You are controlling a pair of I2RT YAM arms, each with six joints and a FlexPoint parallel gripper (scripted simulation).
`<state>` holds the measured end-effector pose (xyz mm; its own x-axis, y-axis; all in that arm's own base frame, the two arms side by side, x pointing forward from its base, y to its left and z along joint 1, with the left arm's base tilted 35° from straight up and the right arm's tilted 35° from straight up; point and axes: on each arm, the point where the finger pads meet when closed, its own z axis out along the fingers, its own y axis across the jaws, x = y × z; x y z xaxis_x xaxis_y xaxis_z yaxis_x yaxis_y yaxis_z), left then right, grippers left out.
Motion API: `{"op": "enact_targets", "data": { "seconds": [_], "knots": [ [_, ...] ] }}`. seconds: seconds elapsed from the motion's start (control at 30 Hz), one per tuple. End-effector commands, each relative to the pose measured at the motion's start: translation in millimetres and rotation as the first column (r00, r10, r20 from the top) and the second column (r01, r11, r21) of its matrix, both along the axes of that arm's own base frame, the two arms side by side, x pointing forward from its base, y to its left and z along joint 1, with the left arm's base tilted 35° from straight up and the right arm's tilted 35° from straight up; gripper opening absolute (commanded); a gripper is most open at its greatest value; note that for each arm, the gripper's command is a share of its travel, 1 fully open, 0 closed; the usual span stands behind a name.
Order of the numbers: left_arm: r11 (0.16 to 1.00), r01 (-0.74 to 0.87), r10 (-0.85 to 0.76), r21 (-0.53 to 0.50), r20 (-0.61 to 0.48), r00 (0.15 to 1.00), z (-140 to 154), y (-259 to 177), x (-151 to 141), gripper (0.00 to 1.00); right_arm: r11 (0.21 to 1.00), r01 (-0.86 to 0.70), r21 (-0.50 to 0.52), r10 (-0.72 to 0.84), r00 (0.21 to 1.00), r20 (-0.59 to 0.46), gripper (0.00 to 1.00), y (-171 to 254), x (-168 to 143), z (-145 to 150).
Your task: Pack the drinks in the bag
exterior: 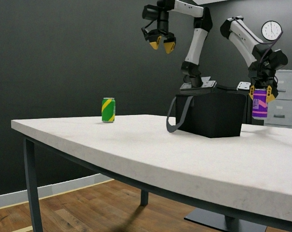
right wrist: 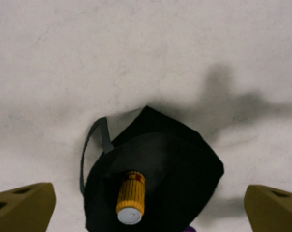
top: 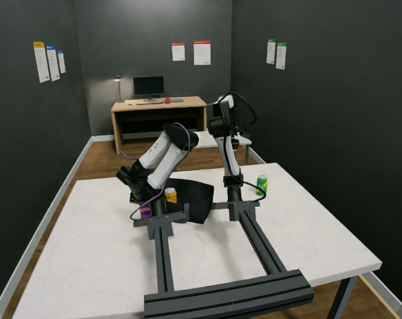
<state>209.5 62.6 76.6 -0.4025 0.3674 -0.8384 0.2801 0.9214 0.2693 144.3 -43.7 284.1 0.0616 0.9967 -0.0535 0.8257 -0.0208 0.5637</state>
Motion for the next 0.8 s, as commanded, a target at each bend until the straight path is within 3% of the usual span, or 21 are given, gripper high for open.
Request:
{"op": "enact_targets", "data": {
  "seconds": [0.0, 0.07, 0.3, 0.57, 0.77],
  "knots": [
    [0.999, 0.03, -0.033, 0.036, 0.065, 0.997, 34.2, 0.2, -6.9, 0.67, 1.0, -0.011, -0.006, 0.011, 1.0, 0.021, 1.0, 1.9, 0.2, 3.1],
    [0.998, 0.002, -0.007, 0.067, 0.079, 0.997, 40.9, 9.6, -5.2, 0.67, 1.0, -0.011, -0.006, 0.011, 1.0, 0.021, 1.0, 1.9, 0.2, 3.1],
    [0.999, 0.04, -0.041, 0.017, 0.063, 0.997, 47.5, -4.5, -19.4, 0.67, 1.0, -0.011, -0.006, 0.011, 1.0, 0.021, 1.0, 1.9, 0.2, 3.1],
    [0.998, 0.04, -0.043, 0.039, 0.079, 0.996, 67.6, -5.7, -32.6, 0.67, 1.0, -0.011, -0.006, 0.011, 1.0, 0.021, 1.0, 1.9, 0.2, 3.1],
    [0.999, -0.005, 0.002, 0.04, 0.073, 0.997, 65.3, 3.9, -29.8, 0.67, 1.0, -0.011, -0.006, 0.011, 1.0, 0.021, 1.0, 1.9, 0.2, 3.1]
  ]
}}
